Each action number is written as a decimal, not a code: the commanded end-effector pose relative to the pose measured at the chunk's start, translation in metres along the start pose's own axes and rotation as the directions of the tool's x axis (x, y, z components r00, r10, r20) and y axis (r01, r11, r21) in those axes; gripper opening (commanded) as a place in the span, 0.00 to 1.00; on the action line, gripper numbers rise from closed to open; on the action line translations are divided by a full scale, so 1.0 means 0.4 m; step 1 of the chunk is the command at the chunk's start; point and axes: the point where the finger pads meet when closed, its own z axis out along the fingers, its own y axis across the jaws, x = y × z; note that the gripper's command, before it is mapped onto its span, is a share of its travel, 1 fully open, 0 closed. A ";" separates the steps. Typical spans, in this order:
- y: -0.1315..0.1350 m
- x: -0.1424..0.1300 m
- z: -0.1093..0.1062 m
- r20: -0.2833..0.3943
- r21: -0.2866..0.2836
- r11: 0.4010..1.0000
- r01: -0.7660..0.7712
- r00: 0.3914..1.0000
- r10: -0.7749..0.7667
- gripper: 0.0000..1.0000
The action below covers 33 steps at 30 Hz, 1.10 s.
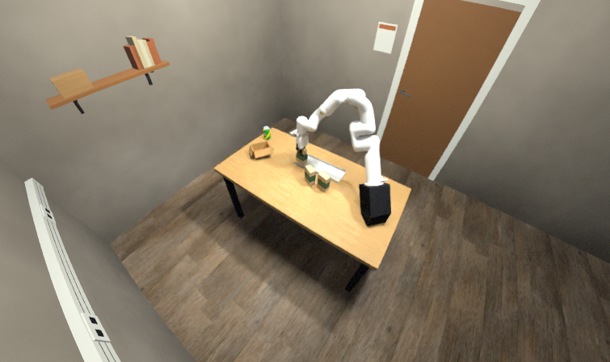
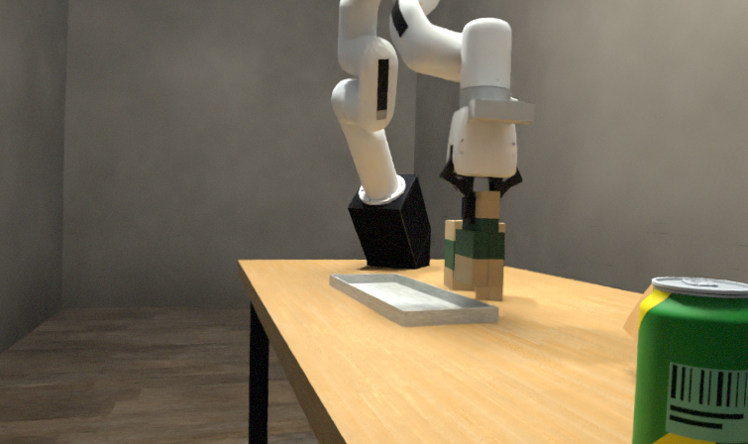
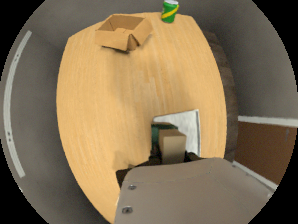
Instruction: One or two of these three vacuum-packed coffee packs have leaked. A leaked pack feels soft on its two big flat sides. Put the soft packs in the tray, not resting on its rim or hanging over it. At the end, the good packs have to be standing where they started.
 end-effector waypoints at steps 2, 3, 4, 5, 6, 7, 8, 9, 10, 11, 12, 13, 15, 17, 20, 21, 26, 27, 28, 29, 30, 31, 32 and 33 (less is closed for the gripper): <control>0.044 0.009 -0.012 -0.011 0.005 1.000 0.002 1.000 -0.002 0.24; 0.058 0.011 -0.012 -0.011 0.005 1.000 0.002 1.000 -0.002 0.24; 0.071 0.013 -0.012 -0.011 0.005 1.000 0.002 1.000 -0.002 0.24; 0.083 0.015 -0.012 -0.011 0.005 1.000 0.002 1.000 -0.002 0.24; 0.095 0.016 -0.012 -0.011 0.005 1.000 0.002 1.000 -0.002 0.24; 0.106 0.018 -0.012 -0.011 0.005 1.000 0.002 1.000 -0.002 0.24; 0.117 0.020 -0.012 -0.011 0.005 1.000 0.002 1.000 -0.002 0.24; 0.126 0.021 -0.011 -0.011 0.005 1.000 0.002 1.000 -0.002 0.24; 0.135 0.022 -0.011 -0.011 0.005 1.000 0.002 1.000 -0.002 0.24; 0.142 0.023 -0.011 -0.011 0.005 1.000 0.002 1.000 -0.002 0.24; 0.148 0.024 -0.011 -0.011 0.005 1.000 0.002 1.000 -0.002 0.24; 0.154 0.025 -0.011 -0.011 0.005 1.000 0.002 1.000 -0.002 0.24; 0.161 0.026 -0.011 -0.011 0.005 1.000 0.002 1.000 -0.002 0.24; 0.163 0.027 -0.011 -0.011 0.005 1.000 0.002 1.000 -0.002 0.24; 0.165 0.027 -0.011 -0.011 0.005 1.000 0.002 1.000 -0.002 0.24; 0.166 0.027 -0.011 -0.011 0.005 1.000 0.002 1.000 -0.002 0.24; 0.166 0.027 -0.011 -0.011 0.005 1.000 0.002 1.000 -0.002 0.24; 0.166 0.027 -0.011 -0.011 0.005 1.000 0.002 1.000 -0.002 0.24; 0.166 0.027 -0.011 -0.011 0.005 1.000 0.002 1.000 -0.002 0.24; 0.166 0.027 -0.011 -0.011 0.005 1.000 0.002 1.000 -0.002 0.24; 0.166 0.027 -0.011 -0.011 0.005 1.000 0.002 1.000 -0.002 0.24; 0.166 0.027 -0.011 -0.011 0.005 1.000 0.002 1.000 -0.002 0.24; 0.166 0.027 -0.011 -0.011 0.005 1.000 0.002 1.000 -0.002 0.24; 0.166 0.027 -0.011 -0.011 0.005 1.000 0.002 1.000 -0.002 0.24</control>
